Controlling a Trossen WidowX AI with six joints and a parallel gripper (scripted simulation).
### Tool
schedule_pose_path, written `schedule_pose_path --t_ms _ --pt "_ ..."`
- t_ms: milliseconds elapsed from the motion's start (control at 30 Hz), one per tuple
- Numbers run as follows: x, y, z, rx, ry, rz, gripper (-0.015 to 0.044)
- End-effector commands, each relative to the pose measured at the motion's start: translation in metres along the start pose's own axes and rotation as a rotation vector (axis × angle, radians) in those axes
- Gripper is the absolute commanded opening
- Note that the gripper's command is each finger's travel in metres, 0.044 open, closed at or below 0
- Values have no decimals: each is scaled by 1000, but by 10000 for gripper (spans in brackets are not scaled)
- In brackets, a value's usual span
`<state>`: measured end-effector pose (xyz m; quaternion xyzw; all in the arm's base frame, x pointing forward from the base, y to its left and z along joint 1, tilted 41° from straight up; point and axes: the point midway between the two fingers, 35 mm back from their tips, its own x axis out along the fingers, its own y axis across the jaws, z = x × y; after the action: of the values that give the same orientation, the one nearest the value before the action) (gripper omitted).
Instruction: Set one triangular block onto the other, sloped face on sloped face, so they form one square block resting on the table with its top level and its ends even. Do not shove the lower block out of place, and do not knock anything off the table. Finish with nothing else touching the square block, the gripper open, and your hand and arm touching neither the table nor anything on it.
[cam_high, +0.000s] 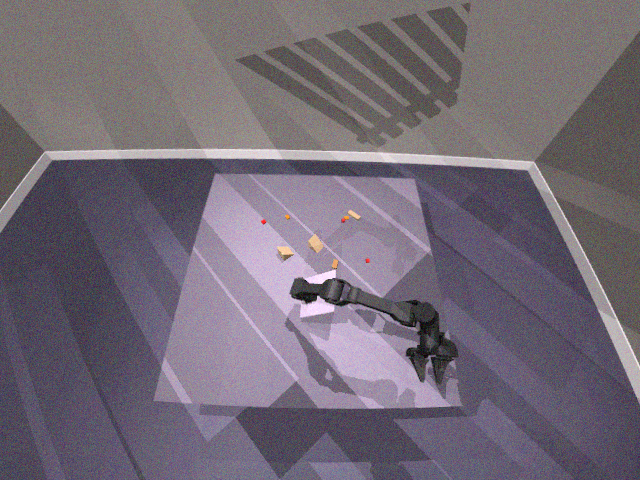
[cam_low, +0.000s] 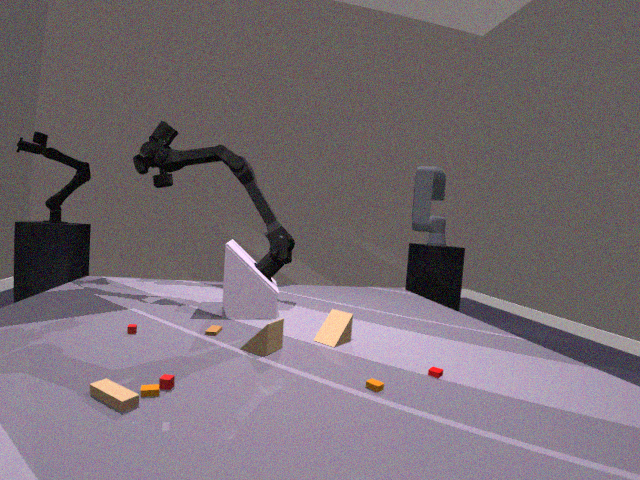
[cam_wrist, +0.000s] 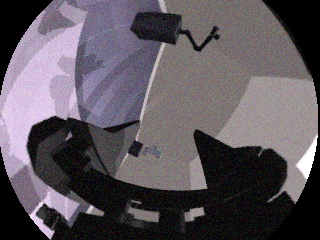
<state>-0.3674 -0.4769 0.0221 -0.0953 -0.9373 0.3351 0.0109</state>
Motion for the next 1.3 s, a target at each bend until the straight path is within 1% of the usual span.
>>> schedule_pose_path --t_ms 0,33,133,367,600,767,967,1133,1267 --pt "-1 -1 1 3 -3 -3 426" --pt "-5 -3 2 13 -14 -12 440" --pt "-34 -18 13 79 -91 -67 440" --pt "-140 -51 46 288 -397 -185 440" --pt "-260 -55 68 470 -747 -165 440" --pt "-351 -40 71 567 -972 -73 440" --pt "-455 -3 60 636 -1198 114 440" --pt "-530 43 33 655 -1317 325 440" --pt "-580 86 5 650 -1359 510 440"
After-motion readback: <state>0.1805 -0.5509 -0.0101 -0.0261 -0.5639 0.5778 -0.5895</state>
